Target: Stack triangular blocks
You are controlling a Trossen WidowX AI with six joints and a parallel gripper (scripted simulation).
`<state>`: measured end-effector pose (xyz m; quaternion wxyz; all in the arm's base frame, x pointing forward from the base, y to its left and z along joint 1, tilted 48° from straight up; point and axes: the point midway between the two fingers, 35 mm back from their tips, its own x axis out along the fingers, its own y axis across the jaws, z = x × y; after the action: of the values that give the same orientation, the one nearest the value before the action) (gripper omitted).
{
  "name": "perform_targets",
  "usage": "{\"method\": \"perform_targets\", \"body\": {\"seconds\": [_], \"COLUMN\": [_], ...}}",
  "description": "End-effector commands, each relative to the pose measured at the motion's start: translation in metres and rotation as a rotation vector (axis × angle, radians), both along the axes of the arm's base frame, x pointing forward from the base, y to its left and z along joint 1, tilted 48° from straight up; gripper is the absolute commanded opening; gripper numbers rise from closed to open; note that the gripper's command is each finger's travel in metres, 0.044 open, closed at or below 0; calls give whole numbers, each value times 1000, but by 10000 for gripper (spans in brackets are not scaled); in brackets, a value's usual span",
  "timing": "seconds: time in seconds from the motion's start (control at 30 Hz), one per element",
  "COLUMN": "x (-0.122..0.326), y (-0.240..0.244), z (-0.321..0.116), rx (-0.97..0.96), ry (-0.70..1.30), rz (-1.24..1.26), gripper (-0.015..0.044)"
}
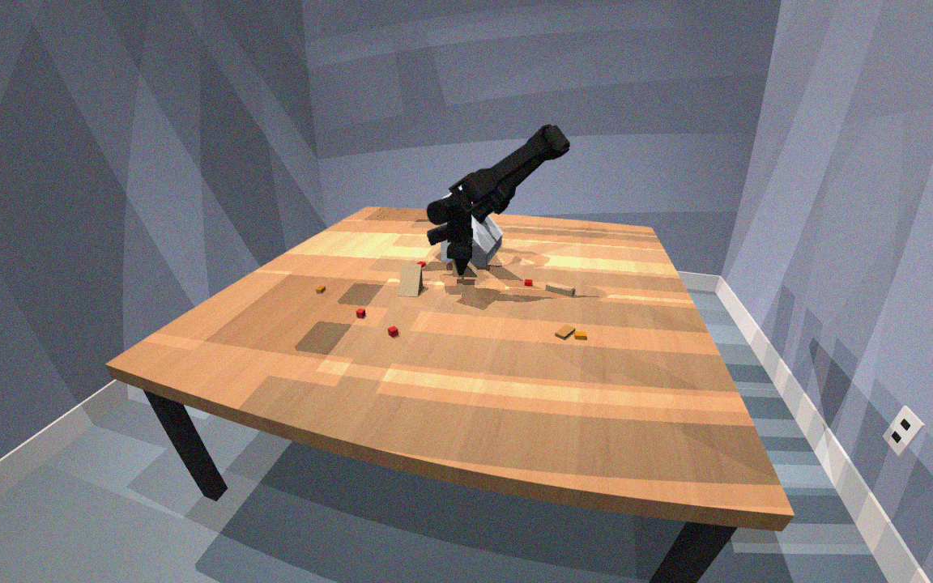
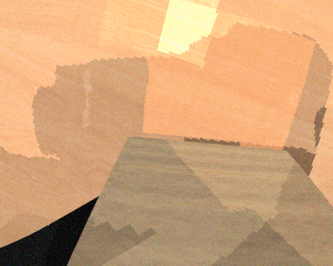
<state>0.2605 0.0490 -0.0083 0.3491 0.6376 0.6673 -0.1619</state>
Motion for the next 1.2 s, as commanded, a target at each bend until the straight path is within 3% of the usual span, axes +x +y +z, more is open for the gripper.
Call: {"method": "perform_targets", "body": {"seconds": [0.0, 0.93, 1.17], "x": [0, 1, 2], "y": [0, 20, 19], "z": [-1, -18, -16], "rx": [-1, 2, -3], "ry": [5, 3, -3], "rz": [-2, 2, 4], "gripper": [0, 0, 184]}}
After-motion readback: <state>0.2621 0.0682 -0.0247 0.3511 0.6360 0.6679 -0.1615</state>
